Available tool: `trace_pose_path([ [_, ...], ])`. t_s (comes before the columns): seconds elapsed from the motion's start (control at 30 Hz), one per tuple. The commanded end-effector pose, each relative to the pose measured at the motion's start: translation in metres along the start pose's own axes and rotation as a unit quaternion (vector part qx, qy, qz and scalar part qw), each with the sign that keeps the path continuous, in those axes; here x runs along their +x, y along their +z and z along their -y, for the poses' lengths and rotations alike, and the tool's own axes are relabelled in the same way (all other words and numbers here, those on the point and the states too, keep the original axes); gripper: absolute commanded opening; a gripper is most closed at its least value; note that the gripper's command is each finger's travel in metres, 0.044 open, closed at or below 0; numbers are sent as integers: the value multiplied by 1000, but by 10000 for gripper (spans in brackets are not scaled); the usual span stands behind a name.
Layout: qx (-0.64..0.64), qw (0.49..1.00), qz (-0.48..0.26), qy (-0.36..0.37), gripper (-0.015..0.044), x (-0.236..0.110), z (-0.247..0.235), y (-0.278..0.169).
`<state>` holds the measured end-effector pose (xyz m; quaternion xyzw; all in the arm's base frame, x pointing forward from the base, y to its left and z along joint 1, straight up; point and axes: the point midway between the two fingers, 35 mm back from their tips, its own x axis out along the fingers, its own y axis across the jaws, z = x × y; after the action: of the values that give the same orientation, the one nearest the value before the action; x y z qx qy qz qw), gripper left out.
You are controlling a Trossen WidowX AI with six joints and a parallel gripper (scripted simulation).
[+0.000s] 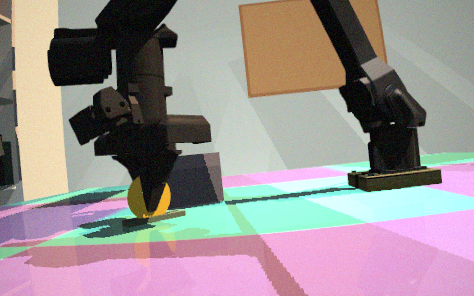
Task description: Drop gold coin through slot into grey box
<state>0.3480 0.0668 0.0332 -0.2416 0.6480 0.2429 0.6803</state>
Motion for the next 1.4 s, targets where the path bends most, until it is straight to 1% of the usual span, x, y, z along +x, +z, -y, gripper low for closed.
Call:
trace_pose_path([
  [0.0,-5,1000,10,-1,0,-6,1,3],
  [1.13,4,1000,-9,1,0,-90,-1,-1],
  [1.3,7,1000,-10,1,0,-94,-1,-1],
  [1.37,30,999,-10,0,0,-94,0,-2],
])
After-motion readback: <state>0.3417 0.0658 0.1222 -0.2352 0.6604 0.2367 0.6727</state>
